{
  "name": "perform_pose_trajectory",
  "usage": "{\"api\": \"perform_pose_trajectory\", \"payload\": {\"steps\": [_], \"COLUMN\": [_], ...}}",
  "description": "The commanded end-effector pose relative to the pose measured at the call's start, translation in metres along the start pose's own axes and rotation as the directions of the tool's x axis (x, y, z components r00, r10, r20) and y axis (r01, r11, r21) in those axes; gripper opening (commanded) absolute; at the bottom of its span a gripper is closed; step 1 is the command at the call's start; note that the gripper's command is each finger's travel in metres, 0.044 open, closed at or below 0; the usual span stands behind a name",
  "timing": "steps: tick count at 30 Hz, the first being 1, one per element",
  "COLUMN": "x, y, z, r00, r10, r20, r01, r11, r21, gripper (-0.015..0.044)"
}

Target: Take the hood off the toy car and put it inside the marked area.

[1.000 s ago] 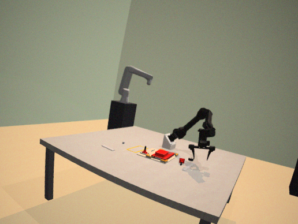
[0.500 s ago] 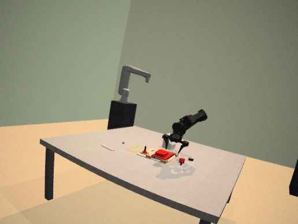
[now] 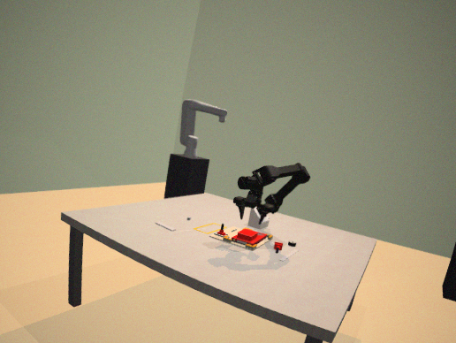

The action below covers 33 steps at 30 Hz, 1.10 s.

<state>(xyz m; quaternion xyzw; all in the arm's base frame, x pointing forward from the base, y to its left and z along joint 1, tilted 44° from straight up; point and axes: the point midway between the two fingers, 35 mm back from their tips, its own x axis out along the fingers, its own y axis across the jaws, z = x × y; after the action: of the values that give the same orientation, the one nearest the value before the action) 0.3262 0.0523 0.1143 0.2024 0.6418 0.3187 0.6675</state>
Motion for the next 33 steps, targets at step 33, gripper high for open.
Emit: {"api": "perform_pose_trajectory", "payload": {"steps": [33], "x": [0.025], "y": [-0.002], "z": [0.002], "r00": [1.0], "r10": [0.006], "r20": [0.003], "r01": [-0.006], "r11": [1.0], "r21": [-0.002], "gripper": [0.044]}}
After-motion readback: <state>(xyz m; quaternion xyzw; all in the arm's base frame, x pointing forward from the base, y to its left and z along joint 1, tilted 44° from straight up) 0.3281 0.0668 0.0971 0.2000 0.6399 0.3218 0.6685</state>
